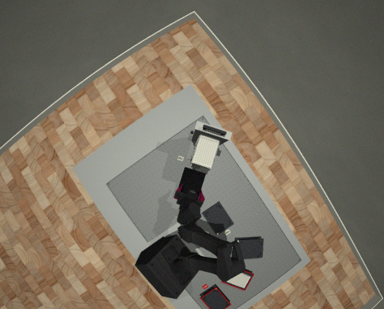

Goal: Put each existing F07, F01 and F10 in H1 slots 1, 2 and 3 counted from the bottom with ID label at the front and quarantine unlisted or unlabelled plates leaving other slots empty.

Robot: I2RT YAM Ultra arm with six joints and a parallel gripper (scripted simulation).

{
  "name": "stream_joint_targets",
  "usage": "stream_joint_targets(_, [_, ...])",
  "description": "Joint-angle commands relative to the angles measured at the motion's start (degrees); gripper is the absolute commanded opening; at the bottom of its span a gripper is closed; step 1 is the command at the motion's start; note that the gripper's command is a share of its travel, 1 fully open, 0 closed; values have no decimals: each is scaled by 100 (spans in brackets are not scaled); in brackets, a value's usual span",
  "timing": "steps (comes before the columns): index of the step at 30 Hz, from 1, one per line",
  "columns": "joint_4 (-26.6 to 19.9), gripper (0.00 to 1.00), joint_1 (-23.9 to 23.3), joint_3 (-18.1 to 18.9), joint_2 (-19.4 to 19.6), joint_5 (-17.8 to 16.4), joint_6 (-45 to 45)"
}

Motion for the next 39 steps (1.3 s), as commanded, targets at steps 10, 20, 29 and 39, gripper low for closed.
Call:
stream_joint_targets(10, [-284,100,345,-182,-446,314,91])
stream_joint_targets(20, [-1517,100,919,45,-1332,876,265])
stream_joint_targets(29, [-2400,100,1363,316,-1820,1309,427])
stream_joint_targets(39, [-3366,100,1893,704,-2205,1821,665])
